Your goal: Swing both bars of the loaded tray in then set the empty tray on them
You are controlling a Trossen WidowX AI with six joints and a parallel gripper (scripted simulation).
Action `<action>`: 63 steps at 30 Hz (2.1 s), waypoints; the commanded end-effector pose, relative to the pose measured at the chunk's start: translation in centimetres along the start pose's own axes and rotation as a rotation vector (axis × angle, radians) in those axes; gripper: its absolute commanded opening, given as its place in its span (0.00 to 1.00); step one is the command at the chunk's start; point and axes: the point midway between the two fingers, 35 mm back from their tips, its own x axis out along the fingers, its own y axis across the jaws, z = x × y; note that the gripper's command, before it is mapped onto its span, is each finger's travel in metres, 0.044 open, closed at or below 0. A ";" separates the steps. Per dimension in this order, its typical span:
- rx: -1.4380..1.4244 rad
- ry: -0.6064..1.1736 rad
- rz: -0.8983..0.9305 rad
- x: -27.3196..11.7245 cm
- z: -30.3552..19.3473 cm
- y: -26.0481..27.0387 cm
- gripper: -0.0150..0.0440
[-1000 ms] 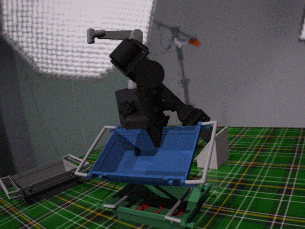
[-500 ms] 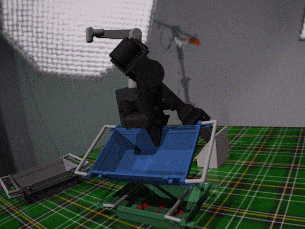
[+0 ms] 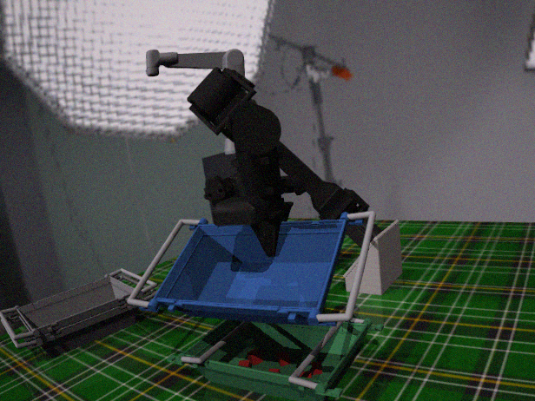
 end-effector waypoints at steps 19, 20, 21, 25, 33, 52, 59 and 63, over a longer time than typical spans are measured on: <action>0.039 -0.002 0.011 2.2 0.1 0.2 0.25; 0.042 -0.002 0.010 2.4 0.1 0.2 0.25; 0.044 -0.002 0.009 2.6 0.1 0.2 0.25; 0.055 -0.002 0.006 3.3 0.1 0.2 0.25; 0.075 -0.003 0.000 4.7 0.0 0.1 0.25; 0.097 -0.004 -0.007 6.2 -0.3 -0.9 0.25; 0.099 -0.004 -0.008 6.4 -0.4 -1.1 0.25; 0.099 -0.004 -0.008 6.8 -0.4 -1.3 0.25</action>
